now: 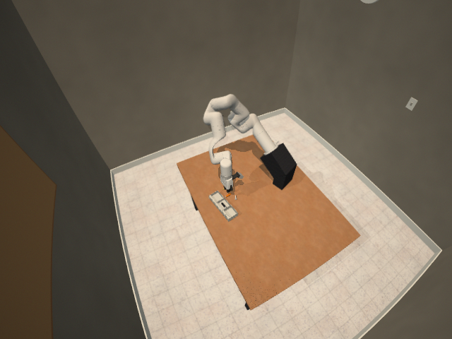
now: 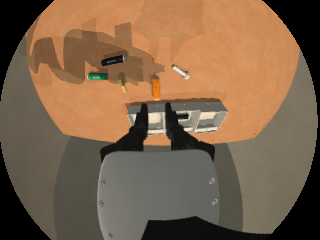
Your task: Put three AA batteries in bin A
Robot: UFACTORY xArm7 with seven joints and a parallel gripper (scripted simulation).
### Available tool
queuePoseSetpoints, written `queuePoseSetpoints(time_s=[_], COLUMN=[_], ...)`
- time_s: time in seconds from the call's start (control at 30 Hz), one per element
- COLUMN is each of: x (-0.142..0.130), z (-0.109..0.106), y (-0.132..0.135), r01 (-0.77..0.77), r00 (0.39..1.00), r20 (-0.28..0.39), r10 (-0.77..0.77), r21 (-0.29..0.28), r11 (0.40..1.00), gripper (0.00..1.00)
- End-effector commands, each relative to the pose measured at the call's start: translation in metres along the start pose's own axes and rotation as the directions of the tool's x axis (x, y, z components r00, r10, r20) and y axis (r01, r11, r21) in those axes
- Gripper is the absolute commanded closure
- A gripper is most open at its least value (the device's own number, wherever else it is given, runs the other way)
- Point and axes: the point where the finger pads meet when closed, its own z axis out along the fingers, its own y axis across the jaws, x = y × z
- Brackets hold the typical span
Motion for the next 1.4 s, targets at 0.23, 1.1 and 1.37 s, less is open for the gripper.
queuePoseSetpoints(time_s=[0.23,1.1,1.37], x=[-0.001,-0.002,-0.002], z=[-0.001,0.061,0.061], y=[0.001,0.002,0.002], r01=[0.001,0.001,0.001], r00=[1.0,1.0,1.0], r20=[0.003,0.002,0.002], r10=[-0.001,-0.001,-0.001], r21=[-0.002,-0.002,-0.002], r11=[1.0,1.0,1.0], gripper=[0.72,0.72,0.72])
